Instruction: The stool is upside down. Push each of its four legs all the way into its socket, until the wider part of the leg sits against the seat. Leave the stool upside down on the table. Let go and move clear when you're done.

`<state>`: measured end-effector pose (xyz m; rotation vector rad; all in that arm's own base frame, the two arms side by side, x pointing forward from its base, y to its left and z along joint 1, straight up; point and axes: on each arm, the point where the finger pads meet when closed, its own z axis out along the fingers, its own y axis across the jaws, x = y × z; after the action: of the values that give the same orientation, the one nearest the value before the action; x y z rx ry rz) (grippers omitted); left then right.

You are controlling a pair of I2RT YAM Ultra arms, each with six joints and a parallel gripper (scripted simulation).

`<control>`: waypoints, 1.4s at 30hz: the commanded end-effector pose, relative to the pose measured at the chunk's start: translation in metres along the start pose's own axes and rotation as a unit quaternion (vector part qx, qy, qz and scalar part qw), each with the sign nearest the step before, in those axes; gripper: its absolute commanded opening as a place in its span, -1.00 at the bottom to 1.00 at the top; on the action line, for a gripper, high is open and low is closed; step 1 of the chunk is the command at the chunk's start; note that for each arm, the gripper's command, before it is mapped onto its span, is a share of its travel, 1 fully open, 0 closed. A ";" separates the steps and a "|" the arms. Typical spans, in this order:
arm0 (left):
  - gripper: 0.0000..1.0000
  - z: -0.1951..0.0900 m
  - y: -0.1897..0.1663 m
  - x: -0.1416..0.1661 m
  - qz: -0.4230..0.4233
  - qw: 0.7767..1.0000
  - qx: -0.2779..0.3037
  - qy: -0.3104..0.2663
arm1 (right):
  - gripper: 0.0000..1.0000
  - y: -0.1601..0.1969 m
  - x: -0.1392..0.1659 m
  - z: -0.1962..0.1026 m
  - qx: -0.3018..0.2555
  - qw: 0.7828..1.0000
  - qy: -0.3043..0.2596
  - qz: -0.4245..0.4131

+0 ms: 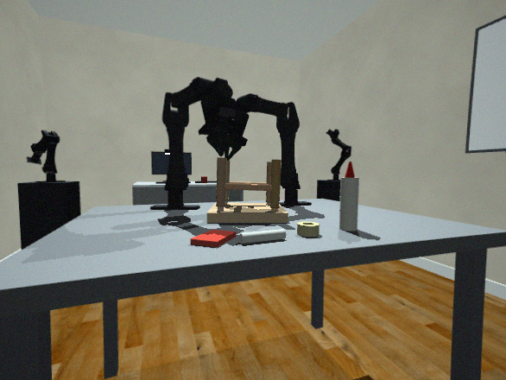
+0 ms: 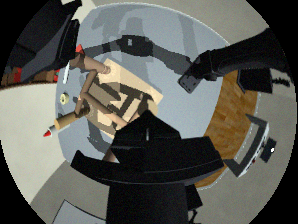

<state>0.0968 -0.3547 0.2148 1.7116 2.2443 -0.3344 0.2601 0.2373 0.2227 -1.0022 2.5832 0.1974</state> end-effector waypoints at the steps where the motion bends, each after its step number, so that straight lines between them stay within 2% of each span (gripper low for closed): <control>1: -1.00 -0.015 -0.001 -0.004 0.003 1.000 0.001 -0.023 | -1.00 0.003 -0.006 -0.012 -0.004 1.000 -0.025 -0.002; 2: -1.00 -0.011 0.003 -0.007 -0.001 1.000 -0.002 -0.018 | -1.00 0.003 -0.012 -0.019 -0.004 0.999 -0.037 -0.002; 3: -1.00 -0.015 0.004 -0.007 -0.001 1.000 -0.005 -0.021 | -1.00 0.000 0.010 0.010 -0.001 1.000 0.025 0.000; 4: -1.00 -0.014 0.003 -0.005 -0.001 1.000 -0.003 -0.018 | -1.00 0.000 0.014 0.010 0.000 0.999 0.034 0.000; 5: -1.00 0.009 0.000 0.009 0.000 1.000 0.000 0.024 | -1.00 0.000 0.014 0.013 0.000 0.999 0.035 0.000; 8: -1.00 0.011 0.000 0.012 0.000 1.000 0.000 0.030 | -1.00 0.000 0.018 0.016 0.000 0.999 0.043 0.000; 9: -1.00 0.014 0.000 0.013 0.000 1.000 0.000 0.031 | -1.00 0.000 0.016 0.025 0.000 0.999 0.033 0.000; 10: -1.00 0.015 0.000 0.017 0.000 0.999 0.000 0.040 | -1.00 0.000 0.024 0.023 0.000 0.999 0.053 0.000; 21: -1.00 0.032 0.001 0.045 0.000 0.995 -0.003 0.102 | -1.00 0.002 0.051 0.039 0.000 0.993 0.120 0.000; 22: -1.00 -0.015 0.000 -0.008 0.000 1.000 0.003 -0.022 | -1.00 -0.001 -0.010 -0.013 0.006 1.000 -0.026 0.000; 26: -1.00 -0.003 0.000 -0.001 0.001 1.000 0.002 -0.001 | -1.00 -0.001 0.002 -0.003 0.005 1.000 -0.003 0.000; 27: -1.00 0.012 -0.001 0.010 0.000 1.000 0.002 0.028 | -1.00 -0.002 0.017 0.016 0.005 0.999 0.040 0.000; 42: -1.00 0.031 0.001 0.043 0.000 0.995 -0.002 0.103 | -1.00 0.000 0.048 0.033 0.001 0.994 0.112 0.000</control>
<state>0.0958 -0.3562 0.2110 1.7210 2.2522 -0.3336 0.2584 0.2324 0.2127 -1.0116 2.6175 0.1612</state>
